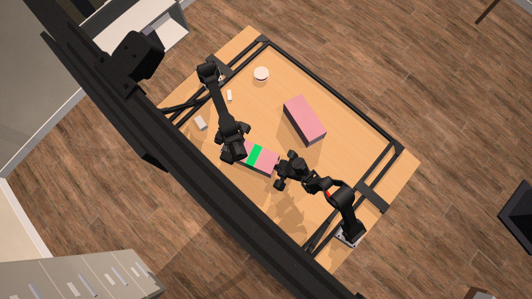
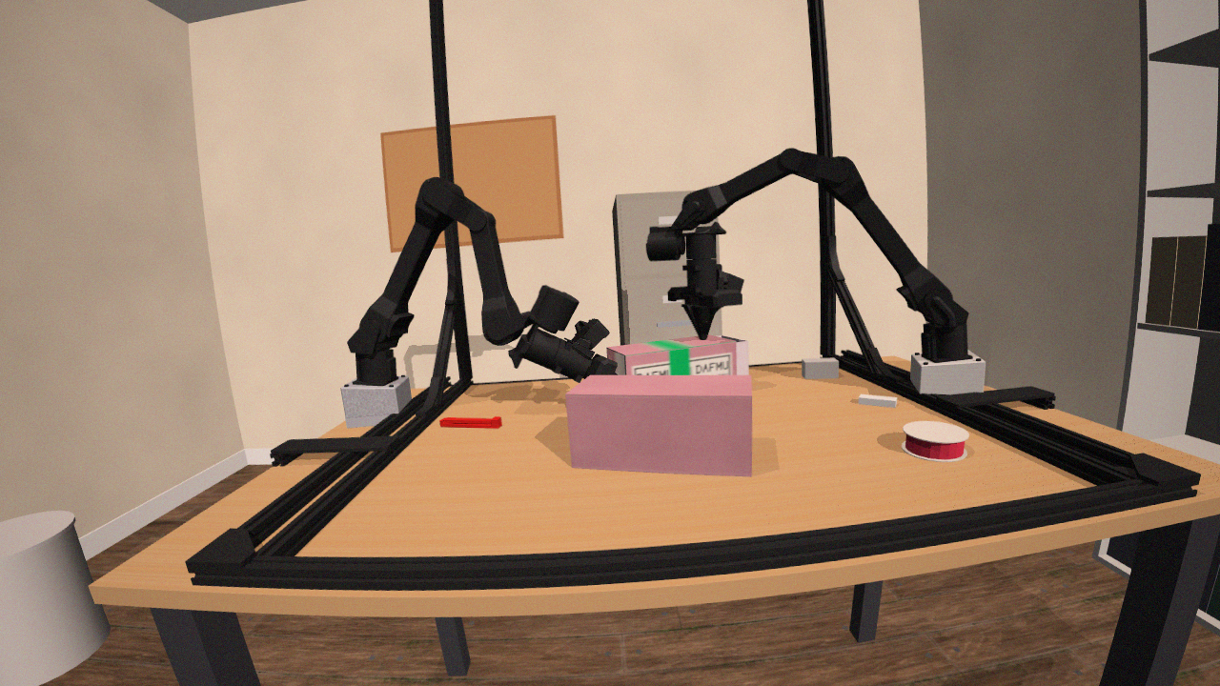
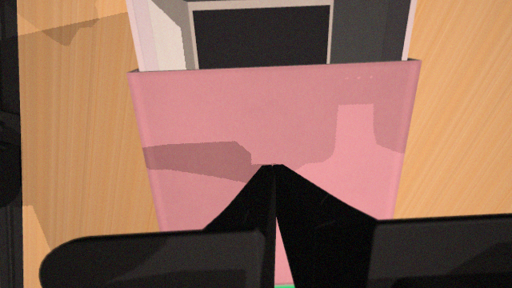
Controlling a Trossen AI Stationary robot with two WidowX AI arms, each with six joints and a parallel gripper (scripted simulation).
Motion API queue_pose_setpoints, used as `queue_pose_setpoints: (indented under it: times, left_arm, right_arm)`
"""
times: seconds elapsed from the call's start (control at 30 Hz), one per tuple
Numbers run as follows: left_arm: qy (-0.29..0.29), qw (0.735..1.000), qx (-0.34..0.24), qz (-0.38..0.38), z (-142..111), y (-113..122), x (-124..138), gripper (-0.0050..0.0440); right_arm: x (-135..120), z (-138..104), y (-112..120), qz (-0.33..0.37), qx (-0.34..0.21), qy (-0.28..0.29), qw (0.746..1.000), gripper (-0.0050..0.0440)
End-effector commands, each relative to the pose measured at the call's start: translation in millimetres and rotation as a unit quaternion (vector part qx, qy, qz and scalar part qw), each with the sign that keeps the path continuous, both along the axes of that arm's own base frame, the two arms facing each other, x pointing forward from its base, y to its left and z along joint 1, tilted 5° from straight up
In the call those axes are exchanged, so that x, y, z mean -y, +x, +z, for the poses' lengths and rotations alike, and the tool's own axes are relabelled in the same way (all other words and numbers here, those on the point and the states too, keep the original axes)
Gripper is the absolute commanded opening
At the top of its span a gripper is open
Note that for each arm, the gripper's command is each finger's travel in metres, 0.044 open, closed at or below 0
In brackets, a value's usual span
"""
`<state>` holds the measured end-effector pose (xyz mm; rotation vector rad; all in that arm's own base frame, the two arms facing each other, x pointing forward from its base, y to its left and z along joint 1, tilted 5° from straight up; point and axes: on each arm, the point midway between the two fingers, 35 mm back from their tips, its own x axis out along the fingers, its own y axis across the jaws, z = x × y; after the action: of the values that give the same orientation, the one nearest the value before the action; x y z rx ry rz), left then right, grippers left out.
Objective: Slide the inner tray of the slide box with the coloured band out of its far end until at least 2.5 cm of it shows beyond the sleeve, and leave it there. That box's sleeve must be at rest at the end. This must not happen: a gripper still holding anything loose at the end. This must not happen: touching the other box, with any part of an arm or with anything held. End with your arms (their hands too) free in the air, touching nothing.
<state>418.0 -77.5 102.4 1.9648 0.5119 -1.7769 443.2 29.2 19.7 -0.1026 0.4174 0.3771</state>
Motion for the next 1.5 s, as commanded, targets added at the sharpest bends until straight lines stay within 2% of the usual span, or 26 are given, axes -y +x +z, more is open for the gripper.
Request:
queue_pose_setpoints:
  times: [0.0, 0.07, 0.17, 0.3, 0.43, 0.47, 0.57, 0.67, 0.87, 1.03, 1.07, 1.43, 1.47]
  left_arm:
    - [0.001, 1.000, -0.007, -0.002, -9.1, -0.8, -0.2, 0.0000]
    - [0.001, 1.000, -0.007, -0.002, -9.1, -0.8, -0.2, 0.0000]
    - [0.001, 1.000, -0.007, -0.002, -6.9, -0.9, -0.2, 0.0000]
    - [0.001, 1.000, -0.007, -0.002, 27.6, -4.1, -0.8, 0.0000]
    - [0.001, 1.000, -0.007, -0.002, 29.7, -4.4, -0.9, 0.0000]
    - [0.001, 1.000, -0.008, 0.000, 23.9, -4.3, -0.8, 0.0000]
    - [0.001, 1.000, -0.007, -0.002, 39.3, -5.3, -1.0, 0.0000]
    - [0.001, 1.000, -0.007, -0.002, 40.7, -5.4, -1.1, 0.0000]
    - [0.001, 1.000, -0.007, -0.002, 40.7, -5.4, -1.1, 0.0000]
    - [0.001, 1.000, -0.007, -0.002, 40.7, -5.4, -1.1, 0.0000]
    - [0.001, 1.000, -0.007, -0.002, 40.7, -5.4, -1.1, 0.0000]
    - [0.001, 1.000, -0.007, -0.002, 40.7, -5.4, -1.1, 0.0000]
    - [0.001, 1.000, -0.007, -0.002, 40.7, -5.4, -1.1, 0.0000]
  right_arm:
    - [15.1, -3.4, -35.0, -0.003, -0.003, 0.000, 1.000, 0.0000]
    - [17.5, -4.0, -43.0, -0.003, -0.003, 0.000, 1.000, 0.0000]
    - [17.5, -4.0, -43.0, -0.003, -0.003, 0.000, 1.000, 0.0000]
    - [17.5, -4.0, -43.0, -0.003, -0.003, 0.000, 1.000, 0.0000]
    - [17.5, -4.0, -43.0, -0.003, -0.003, 0.000, 1.000, 0.0000]
    - [17.5, -4.0, -43.0, -0.003, -0.003, 0.000, 1.000, 0.0000]
    - [17.5, -4.0, -43.0, -0.003, -0.003, 0.000, 1.000, 0.0000]
    - [17.6, -2.4, -42.9, -0.003, -0.003, 0.000, 1.000, 0.0000]
    - [18.7, 50.3, -46.4, -0.003, 0.001, 0.000, 1.000, 0.0000]
    - [18.6, 55.7, -48.5, -0.003, -0.003, 0.000, 1.000, 0.0000]
    - [18.5, 46.8, -47.9, -0.005, -0.001, 0.001, 1.000, 0.0024]
    - [18.5, 46.8, -47.9, -0.005, -0.001, 0.001, 1.000, 0.0288]
    - [18.5, 46.8, -47.9, -0.005, -0.001, 0.001, 1.000, 0.0288]
